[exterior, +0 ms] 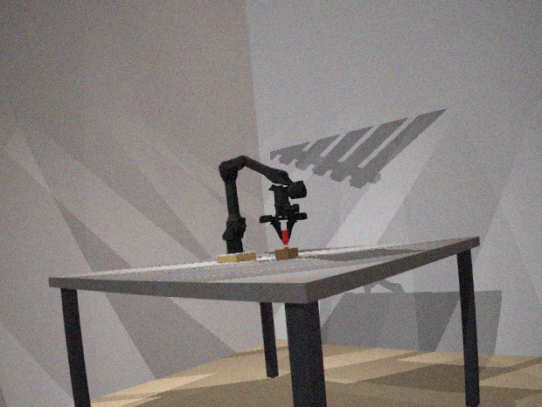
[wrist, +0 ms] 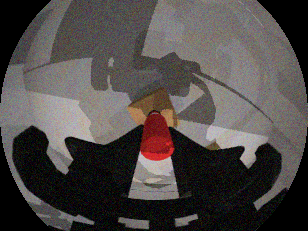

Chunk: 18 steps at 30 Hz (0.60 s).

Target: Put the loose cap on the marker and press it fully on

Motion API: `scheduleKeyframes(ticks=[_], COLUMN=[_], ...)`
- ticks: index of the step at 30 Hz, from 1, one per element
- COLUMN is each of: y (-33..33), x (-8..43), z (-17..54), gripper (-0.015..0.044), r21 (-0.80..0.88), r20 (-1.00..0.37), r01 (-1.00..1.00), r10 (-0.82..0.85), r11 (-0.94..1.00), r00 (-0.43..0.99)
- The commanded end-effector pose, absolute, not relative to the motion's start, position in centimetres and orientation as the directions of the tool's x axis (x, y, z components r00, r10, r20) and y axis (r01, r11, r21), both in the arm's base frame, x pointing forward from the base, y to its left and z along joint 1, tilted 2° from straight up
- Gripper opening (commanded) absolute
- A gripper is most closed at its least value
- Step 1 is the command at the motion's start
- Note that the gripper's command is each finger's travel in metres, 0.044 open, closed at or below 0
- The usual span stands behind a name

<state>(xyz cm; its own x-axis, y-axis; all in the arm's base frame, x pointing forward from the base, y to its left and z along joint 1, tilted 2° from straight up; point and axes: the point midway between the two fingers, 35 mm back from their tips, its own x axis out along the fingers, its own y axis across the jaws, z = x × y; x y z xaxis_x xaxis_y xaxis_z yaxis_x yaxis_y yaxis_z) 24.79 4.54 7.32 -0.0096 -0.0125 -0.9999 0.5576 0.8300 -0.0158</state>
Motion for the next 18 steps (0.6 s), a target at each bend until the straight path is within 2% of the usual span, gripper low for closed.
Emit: scheduleKeyframes(ticks=[1,2,18], y=[4.56,4.56,4.54], x=[24.81,24.81,24.79], z=[7.23,7.23,7.3], gripper=[0.0,0.0,0.042], r21=[-0.013,-0.013,-0.016], r20=[-1.0,-1.0,-1.0], r01=[0.562,0.562,0.558], r10=[-0.01,-0.01,-0.013], r11=[0.827,0.827,0.83], r00=[-0.009,-0.009,-0.01])
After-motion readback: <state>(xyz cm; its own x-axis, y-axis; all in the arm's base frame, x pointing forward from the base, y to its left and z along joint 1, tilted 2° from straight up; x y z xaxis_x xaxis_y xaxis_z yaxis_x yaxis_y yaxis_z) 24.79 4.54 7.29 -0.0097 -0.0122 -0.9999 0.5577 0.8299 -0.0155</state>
